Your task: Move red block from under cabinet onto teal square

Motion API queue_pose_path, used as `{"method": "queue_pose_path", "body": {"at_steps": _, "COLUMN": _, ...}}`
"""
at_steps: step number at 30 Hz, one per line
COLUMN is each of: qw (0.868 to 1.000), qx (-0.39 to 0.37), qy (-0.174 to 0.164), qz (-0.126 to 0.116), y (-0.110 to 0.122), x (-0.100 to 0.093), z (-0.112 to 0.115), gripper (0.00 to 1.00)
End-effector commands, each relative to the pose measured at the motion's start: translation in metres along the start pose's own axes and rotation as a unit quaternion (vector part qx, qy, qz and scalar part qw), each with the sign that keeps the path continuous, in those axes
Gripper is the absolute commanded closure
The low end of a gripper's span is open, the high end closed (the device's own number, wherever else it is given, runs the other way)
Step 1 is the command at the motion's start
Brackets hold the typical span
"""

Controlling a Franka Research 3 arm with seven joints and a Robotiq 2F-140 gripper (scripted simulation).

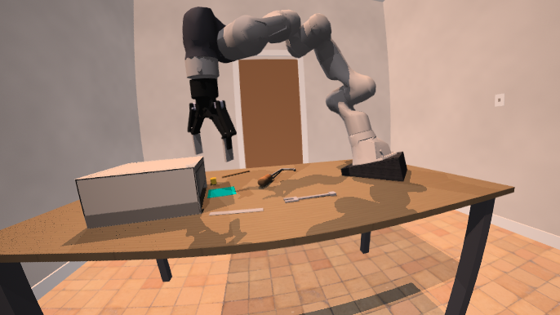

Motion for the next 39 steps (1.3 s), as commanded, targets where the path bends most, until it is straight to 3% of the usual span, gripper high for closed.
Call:
{"method": "queue_pose_path", "body": {"at_steps": 1, "qw": 1.000, "qx": 0.000, "qy": 0.000, "qz": 0.000, "y": 0.000, "x": 0.000, "z": 0.000, "gripper": 0.00}}
{"method": "queue_pose_path", "body": {"at_steps": 17, "qw": 1.000, "qx": 0.000, "qy": 0.000, "qz": 0.000, "y": 0.000, "x": 0.000, "z": 0.000, "gripper": 0.00}}
{"method": "queue_pose_path", "body": {"at_steps": 18, "qw": 1.000, "qx": 0.000, "qy": 0.000, "qz": 0.000, "y": 0.000, "x": 0.000, "z": 0.000, "gripper": 1.00}}
{"method": "queue_pose_path", "body": {"at_steps": 22, "qw": 0.999, "qx": 0.036, "qy": -0.002, "qz": 0.004, "y": -0.014, "x": -0.005, "z": -0.019, "gripper": 1.00}}
{"method": "queue_pose_path", "body": {"at_steps": 26, "qw": 0.989, "qx": 0.147, "qy": -0.008, "qz": 0.020, "y": -0.048, "x": -0.016, "z": -0.082, "gripper": 1.00}}
{"method": "queue_pose_path", "body": {"at_steps": 27, "qw": 0.989, "qx": 0.147, "qy": -0.008, "qz": 0.020, "y": -0.048, "x": -0.016, "z": -0.082, "gripper": 1.00}}
{"method": "queue_pose_path", "body": {"at_steps": 28, "qw": 0.983, "qx": 0.182, "qy": -0.010, "qz": 0.027, "y": -0.056, "x": -0.017, "z": -0.103, "gripper": 1.00}}
{"method": "queue_pose_path", "body": {"at_steps": 30, "qw": 0.983, "qx": 0.182, "qy": -0.010, "qz": 0.027, "y": -0.056, "x": -0.017, "z": -0.103, "gripper": 1.00}}
{"method": "queue_pose_path", "body": {"at_steps": 31, "qw": 0.975, "qx": 0.219, "qy": -0.012, "qz": 0.034, "y": -0.062, "x": -0.018, "z": -0.125, "gripper": 1.00}}
{"method": "queue_pose_path", "body": {"at_steps": 34, "qw": 0.975, "qx": 0.219, "qy": -0.012, "qz": 0.034, "y": -0.062, "x": -0.018, "z": -0.125, "gripper": 1.00}}
{"method": "queue_pose_path", "body": {"at_steps": 35, "qw": 0.966, "qx": 0.255, "qy": -0.013, "qz": 0.043, "y": -0.066, "x": -0.018, "z": -0.147, "gripper": 1.00}}
{"method": "queue_pose_path", "body": {"at_steps": 37, "qw": 0.966, "qx": 0.255, "qy": -0.013, "qz": 0.043, "y": -0.066, "x": -0.018, "z": -0.147, "gripper": 1.00}}
{"method": "queue_pose_path", "body": {"at_steps": 38, "qw": 0.956, "qx": 0.289, "qy": -0.015, "qz": 0.052, "y": -0.068, "x": -0.017, "z": -0.169, "gripper": 1.00}}
{"method": "queue_pose_path", "body": {"at_steps": 39, "qw": 0.956, "qx": 0.289, "qy": -0.015, "qz": 0.052, "y": -0.068, "x": -0.017, "z": -0.169, "gripper": 1.00}}
Point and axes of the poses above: the point where the finger pads meet when closed, its own x axis out along the fingers, its own y axis across the jaws, z = x × y, the point moved 3 cm from there along -x, back along the fingers, and after that the axes turned 13 degrees about x, right-handed, at the moved point
